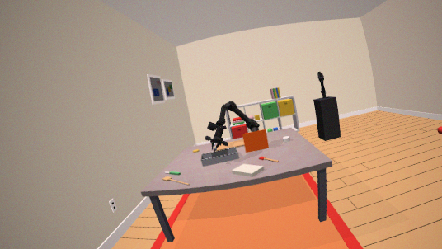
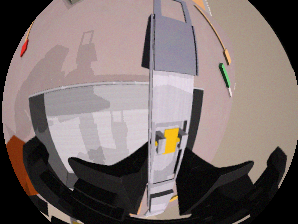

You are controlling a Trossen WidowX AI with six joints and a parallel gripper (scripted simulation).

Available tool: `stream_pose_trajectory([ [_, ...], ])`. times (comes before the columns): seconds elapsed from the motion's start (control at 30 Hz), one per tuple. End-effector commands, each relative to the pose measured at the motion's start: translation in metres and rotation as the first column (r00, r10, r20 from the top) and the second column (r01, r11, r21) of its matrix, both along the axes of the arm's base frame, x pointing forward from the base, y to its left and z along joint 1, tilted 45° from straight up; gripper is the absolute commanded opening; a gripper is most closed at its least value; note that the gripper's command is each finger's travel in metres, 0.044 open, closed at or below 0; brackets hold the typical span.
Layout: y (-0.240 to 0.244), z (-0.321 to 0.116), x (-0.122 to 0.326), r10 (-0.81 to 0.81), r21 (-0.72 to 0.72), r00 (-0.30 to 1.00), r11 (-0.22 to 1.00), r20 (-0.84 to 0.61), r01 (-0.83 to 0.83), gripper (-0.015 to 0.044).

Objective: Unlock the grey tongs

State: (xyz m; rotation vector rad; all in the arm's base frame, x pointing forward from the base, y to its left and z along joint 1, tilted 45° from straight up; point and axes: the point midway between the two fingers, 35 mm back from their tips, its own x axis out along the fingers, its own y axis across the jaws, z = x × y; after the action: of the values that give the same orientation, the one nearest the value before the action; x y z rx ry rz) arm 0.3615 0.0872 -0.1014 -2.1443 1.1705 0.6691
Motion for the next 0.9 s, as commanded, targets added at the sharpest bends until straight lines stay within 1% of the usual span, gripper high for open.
stream_pose_trajectory([
  [0.0, 0.006, 0.010, 0.002, -0.006, -0.001, 1.000, 1.000, 0.010, 0.006, -0.0150],
  [0.3, 0.006, 0.009, 0.002, -0.013, -0.001, 1.000, 1.000, 0.001, 0.013, -0.0150],
  [0.87, 0.009, -0.002, 0.005, -0.135, -0.018, 0.980, 0.991, -0.145, 0.134, -0.0150],
])
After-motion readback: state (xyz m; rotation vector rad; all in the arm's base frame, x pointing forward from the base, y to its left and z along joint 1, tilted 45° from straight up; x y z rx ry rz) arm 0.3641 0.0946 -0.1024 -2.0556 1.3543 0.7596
